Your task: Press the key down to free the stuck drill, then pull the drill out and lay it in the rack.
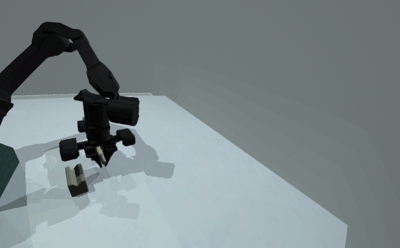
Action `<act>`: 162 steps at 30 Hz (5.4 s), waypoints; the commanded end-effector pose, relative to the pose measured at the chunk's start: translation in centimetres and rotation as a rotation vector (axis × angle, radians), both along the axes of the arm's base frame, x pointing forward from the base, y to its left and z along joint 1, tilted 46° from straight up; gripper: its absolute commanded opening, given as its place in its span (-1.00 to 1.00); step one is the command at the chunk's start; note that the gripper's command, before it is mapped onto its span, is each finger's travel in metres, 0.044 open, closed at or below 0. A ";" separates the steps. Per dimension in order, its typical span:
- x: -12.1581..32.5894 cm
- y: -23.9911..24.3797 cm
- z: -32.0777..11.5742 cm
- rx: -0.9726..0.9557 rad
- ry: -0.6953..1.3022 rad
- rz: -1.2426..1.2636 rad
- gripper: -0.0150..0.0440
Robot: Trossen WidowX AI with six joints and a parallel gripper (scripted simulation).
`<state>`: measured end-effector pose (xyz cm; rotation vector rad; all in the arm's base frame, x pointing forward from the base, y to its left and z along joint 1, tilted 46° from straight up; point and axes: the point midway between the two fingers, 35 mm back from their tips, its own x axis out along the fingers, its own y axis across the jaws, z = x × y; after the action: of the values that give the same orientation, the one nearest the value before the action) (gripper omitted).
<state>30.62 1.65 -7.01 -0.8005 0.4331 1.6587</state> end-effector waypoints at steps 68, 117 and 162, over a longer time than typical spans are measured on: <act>1.9 -4.5 -4.4 -0.003 -0.007 -0.001 -0.49; 1.9 -5.2 -3.3 -0.004 -0.006 -0.001 -0.49; 1.8 -5.8 -2.2 -0.004 -0.006 -0.001 -0.49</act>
<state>32.37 -3.89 -9.38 -0.8017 0.4331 1.6568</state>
